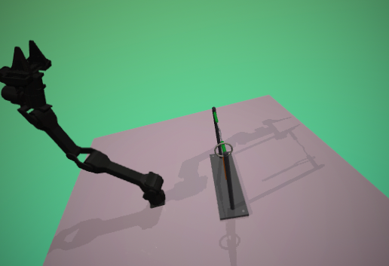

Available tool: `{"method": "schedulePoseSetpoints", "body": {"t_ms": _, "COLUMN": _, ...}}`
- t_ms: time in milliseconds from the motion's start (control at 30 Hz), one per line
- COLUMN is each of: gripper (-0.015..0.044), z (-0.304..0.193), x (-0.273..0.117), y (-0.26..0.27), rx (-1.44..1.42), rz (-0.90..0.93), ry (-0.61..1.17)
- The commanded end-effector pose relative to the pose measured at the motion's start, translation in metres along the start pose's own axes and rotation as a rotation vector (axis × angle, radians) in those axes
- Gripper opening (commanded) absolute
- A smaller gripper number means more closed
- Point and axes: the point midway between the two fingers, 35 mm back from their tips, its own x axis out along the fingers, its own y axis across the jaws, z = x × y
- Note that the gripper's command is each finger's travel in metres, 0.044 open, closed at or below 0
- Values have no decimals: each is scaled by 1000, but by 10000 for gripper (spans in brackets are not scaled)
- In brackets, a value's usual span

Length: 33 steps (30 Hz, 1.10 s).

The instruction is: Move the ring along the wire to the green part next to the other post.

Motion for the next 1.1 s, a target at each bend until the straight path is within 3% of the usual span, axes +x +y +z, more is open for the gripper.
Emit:
{"method": "schedulePoseSetpoints", "body": {"t_ms": 0, "gripper": 374, "z": -1, "x": 1, "y": 0, "rx": -1, "rz": -1, "ry": 2}}
{"method": "schedulePoseSetpoints", "body": {"t_ms": 267, "gripper": 164, "z": -50, "x": 21, "y": -17, "rx": -31, "rz": -23, "ry": 107}}
{"method": "schedulePoseSetpoints", "body": {"t_ms": 1067, "gripper": 160, "z": -229, "x": 32, "y": -79, "rx": -111, "rz": -79, "ry": 450}}
